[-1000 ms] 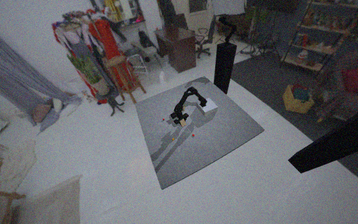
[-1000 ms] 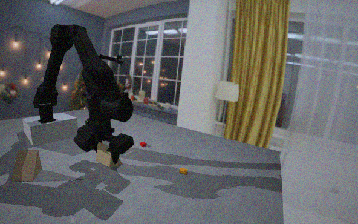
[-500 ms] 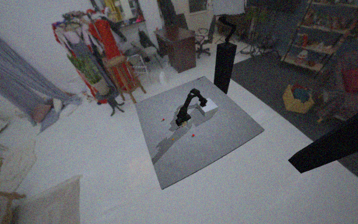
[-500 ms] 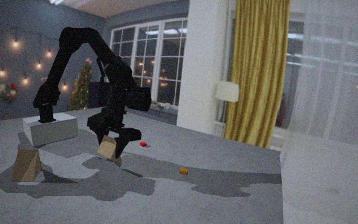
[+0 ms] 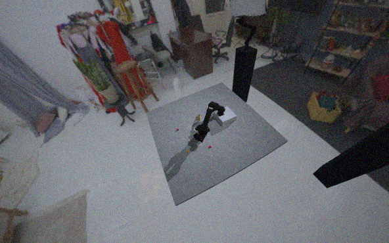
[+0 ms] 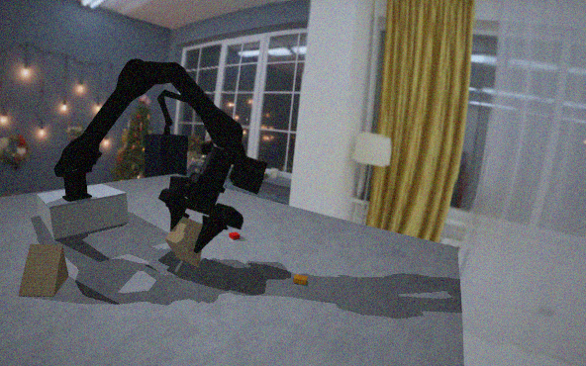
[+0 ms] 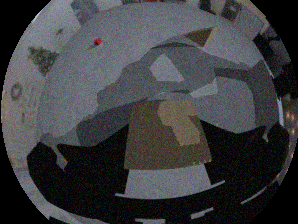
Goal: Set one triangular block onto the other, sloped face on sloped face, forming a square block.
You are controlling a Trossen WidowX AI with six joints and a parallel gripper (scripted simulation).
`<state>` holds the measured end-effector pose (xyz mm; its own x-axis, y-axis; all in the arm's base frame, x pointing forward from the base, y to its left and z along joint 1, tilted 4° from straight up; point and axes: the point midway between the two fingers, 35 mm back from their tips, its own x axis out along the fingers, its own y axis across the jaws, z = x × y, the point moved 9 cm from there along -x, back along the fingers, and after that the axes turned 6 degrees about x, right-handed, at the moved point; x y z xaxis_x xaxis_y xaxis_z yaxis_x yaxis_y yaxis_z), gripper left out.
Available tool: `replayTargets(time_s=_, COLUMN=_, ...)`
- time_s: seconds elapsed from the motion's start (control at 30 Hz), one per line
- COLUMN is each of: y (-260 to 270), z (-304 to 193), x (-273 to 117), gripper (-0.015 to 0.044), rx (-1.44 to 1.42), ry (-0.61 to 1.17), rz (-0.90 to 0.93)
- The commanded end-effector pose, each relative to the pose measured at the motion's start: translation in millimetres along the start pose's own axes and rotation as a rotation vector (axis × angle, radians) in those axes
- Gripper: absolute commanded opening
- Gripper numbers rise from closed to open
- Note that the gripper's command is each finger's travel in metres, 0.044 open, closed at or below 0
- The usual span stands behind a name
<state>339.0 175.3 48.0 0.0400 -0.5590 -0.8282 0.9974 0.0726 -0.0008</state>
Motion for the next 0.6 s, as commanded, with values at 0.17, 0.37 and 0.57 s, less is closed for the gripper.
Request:
replayTargets(time_s=0.17, y=-2.2, z=-33.0, x=-4.7, gripper=0.0, rx=0.006, ry=-0.216, rz=0.029)
replayTargets(time_s=0.37, y=-3.0, z=-32.9, x=-3.9, gripper=0.0079, rx=0.003, ry=-0.216, rz=0.019)
replayTargets(time_s=0.57, y=-3.0, z=-32.9, x=-3.9, gripper=0.0236, rx=0.003, ry=-0.216, rz=0.019)
